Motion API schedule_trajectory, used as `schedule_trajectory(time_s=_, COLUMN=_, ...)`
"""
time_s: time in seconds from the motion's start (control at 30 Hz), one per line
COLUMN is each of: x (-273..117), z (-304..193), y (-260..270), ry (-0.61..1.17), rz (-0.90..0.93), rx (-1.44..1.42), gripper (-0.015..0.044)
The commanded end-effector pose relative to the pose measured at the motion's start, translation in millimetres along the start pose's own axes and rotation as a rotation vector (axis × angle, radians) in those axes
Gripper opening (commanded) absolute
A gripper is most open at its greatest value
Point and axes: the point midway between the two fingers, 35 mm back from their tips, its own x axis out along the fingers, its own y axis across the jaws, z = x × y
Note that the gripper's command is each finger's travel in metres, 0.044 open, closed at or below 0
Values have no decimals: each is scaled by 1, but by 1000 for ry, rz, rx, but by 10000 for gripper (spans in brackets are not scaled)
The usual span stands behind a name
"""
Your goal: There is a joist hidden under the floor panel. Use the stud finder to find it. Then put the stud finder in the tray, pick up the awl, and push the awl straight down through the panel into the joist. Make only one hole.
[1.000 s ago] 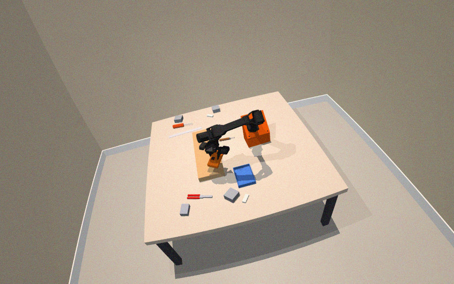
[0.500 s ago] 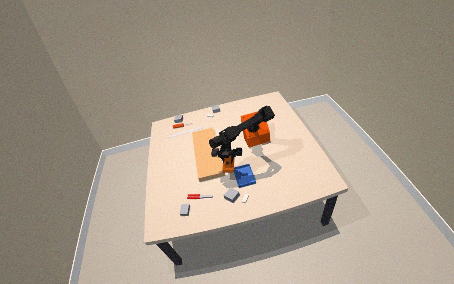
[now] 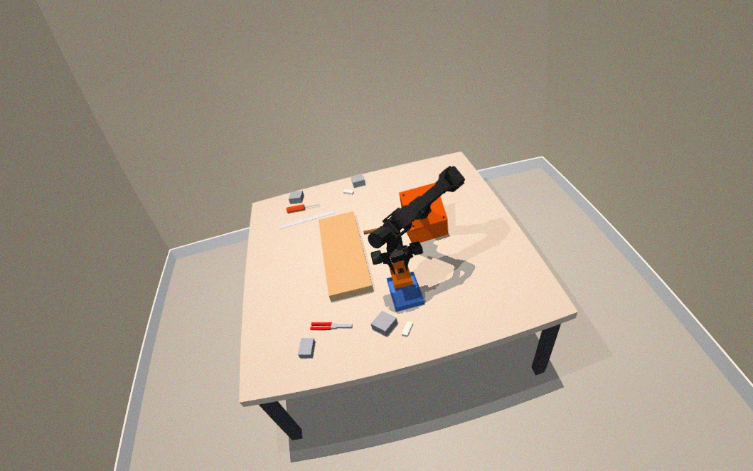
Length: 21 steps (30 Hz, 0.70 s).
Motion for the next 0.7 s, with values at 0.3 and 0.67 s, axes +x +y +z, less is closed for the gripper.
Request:
schedule_trajectory(time_s=0.3, x=13, z=-2, y=5, ry=-7, rz=10, rx=-27, gripper=0)
schedule_trajectory(time_s=0.67, x=30, z=-8, y=3, ry=-2, rz=12, rx=-29, gripper=0)
